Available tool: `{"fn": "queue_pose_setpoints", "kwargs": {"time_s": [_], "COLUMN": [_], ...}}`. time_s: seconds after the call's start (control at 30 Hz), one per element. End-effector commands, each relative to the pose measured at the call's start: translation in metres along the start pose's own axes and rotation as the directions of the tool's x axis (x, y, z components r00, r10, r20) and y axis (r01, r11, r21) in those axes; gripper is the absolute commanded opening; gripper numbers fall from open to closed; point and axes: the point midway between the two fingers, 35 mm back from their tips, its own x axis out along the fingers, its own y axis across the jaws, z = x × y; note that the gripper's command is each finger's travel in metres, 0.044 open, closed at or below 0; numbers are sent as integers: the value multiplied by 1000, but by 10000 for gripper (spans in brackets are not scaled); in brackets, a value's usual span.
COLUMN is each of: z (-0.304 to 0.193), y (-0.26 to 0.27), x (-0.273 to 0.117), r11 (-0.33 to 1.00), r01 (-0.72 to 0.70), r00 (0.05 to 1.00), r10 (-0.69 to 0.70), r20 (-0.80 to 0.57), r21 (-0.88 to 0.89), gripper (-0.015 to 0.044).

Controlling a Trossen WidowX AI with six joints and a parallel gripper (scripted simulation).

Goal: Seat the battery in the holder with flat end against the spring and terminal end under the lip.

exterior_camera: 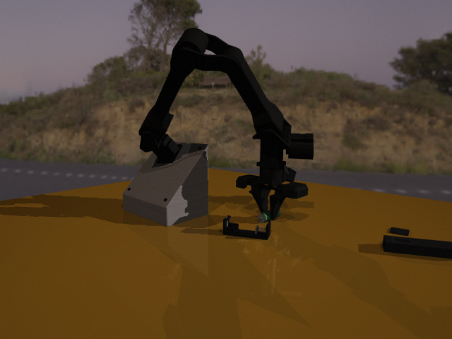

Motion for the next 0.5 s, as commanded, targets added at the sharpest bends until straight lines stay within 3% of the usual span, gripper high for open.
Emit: {"fn": "queue_pose_setpoints", "kwargs": {"time_s": [0.0,0.13,0.33,0.47], "z": [-1,-1,0,-1], "y": [0,0,0,-1], "x": [0,-1,-48,-50], "r11": [1000,1000,1000,1000], "r01": [2,2,3,3], "r00": [1000,1000,1000,1000], "r10": [-2,-2,-3,-3], "r20": [-4,-4,-1,-1], "r21": [-2,-2,-2,9], "gripper": [83,83,83,83]}}
